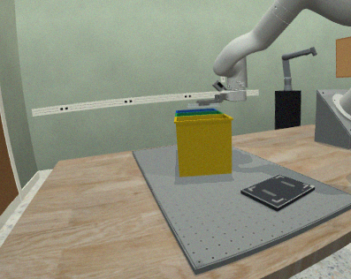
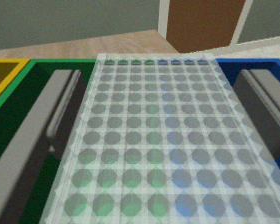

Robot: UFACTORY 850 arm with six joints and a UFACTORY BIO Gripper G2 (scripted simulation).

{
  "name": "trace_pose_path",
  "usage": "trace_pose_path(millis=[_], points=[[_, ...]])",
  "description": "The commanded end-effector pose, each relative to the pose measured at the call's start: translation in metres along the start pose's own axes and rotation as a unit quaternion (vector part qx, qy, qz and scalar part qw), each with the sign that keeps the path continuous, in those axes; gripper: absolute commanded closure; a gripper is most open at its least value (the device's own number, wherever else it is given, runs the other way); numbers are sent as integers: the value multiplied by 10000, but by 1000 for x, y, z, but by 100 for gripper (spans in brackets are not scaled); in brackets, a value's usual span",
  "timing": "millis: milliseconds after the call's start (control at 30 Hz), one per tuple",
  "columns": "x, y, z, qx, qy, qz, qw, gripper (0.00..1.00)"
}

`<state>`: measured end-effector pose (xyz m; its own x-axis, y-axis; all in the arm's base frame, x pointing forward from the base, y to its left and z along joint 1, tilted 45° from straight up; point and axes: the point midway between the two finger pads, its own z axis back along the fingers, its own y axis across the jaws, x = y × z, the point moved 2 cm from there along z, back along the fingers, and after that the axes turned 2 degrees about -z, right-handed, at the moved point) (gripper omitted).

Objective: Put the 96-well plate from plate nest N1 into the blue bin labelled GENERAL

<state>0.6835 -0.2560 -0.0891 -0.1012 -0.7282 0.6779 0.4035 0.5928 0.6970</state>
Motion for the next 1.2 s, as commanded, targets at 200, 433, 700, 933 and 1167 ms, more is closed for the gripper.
trace_pose_path(millis=[200, 433, 700, 933, 1167], points=[[2, -35, -14, 3, -5, 0, 10000, 100], [2, -50, -20, 3, -5, 0, 10000, 100], [2, -71, -27, 3, -6, 1, 10000, 100], [2, -72, -28, 3, -6, 1, 10000, 100], [2, -71, -28, 3, -6, 1, 10000, 100]])
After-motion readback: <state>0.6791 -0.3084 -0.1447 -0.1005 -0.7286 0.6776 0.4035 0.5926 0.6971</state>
